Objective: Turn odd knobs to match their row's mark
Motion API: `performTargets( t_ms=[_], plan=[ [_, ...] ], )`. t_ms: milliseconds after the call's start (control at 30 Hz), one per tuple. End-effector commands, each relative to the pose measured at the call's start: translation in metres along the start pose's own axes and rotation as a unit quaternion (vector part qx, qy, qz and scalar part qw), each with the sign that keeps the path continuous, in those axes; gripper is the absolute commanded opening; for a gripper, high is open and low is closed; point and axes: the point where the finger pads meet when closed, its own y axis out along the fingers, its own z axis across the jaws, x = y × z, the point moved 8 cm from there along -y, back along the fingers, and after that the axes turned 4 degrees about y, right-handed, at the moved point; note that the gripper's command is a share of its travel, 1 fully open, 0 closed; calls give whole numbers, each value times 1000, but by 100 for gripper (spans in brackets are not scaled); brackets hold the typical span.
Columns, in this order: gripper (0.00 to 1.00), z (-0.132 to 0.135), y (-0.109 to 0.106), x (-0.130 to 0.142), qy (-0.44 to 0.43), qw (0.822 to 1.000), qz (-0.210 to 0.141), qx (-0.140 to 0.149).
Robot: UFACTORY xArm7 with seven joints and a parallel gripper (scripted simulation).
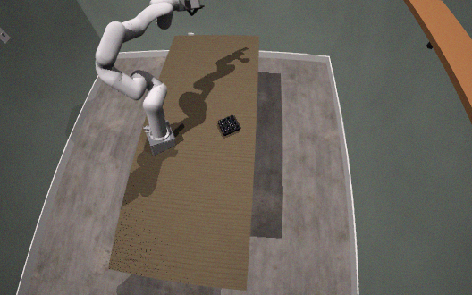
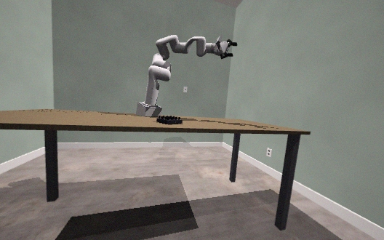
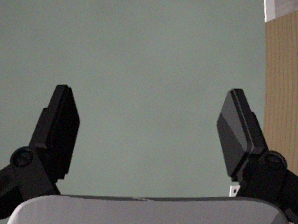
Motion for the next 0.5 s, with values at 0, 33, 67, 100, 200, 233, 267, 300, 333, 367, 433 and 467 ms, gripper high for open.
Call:
performTargets(
  t_ms=[0,33,67,100,200,233,267,300,333,367,433,467],
  plan=[
    [100,-4,1,-3,-2,1000,-3,-2],
    [100,-4,1,-3,-2,1000,-3,-2],
    [100,-4,1,-3,-2,1000,-3,-2],
    [100,-4,1,-3,-2,1000,-3,-2],
    [100,-4,19,-40,-26,1000,-10,1],
    [100,-4,19,-41,-27,1000,-10,1],
    [100,-3,21,-43,-29,1000,-11,1],
    [100,-2,24,-49,-33,999,-12,2],
    [100,-2,25,-52,-35,999,-12,3],
    [100,-2,25,-52,-35,999,-12,3],
    [100,-2,25,-52,-35,999,-12,3],
    [100,-2,25,-52,-35,999,-12,3]
  ],
)
